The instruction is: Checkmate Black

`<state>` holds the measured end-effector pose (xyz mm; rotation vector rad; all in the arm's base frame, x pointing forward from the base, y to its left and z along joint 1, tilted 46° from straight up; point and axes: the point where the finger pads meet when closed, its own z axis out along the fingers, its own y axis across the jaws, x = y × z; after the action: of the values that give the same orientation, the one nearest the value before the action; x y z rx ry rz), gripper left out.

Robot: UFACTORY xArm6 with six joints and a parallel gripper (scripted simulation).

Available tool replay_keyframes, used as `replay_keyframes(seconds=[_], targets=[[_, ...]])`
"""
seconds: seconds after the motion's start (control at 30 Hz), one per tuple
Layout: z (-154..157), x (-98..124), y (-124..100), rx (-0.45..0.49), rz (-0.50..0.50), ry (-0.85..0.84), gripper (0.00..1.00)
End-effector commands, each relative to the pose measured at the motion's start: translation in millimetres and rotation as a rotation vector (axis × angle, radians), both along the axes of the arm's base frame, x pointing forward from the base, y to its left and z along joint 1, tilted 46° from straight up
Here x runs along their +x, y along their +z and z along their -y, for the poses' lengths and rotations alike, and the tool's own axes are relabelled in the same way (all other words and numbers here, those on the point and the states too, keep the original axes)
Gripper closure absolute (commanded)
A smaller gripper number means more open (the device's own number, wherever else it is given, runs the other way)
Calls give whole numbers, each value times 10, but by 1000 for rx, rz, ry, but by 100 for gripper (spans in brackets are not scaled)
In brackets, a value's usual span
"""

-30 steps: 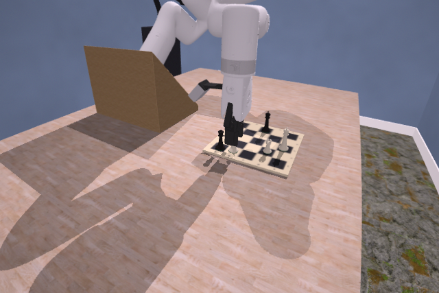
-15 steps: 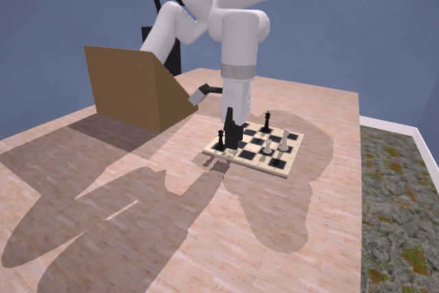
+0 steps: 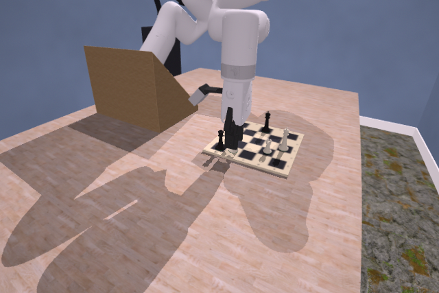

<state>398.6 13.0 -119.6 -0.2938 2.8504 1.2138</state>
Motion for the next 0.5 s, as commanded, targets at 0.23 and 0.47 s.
replay_keyframes(seconds=[0.23, 0.47], targets=[[11, 13, 7, -1, 3, -1, 58], [11, 13, 7, -1, 3, -1, 100]])
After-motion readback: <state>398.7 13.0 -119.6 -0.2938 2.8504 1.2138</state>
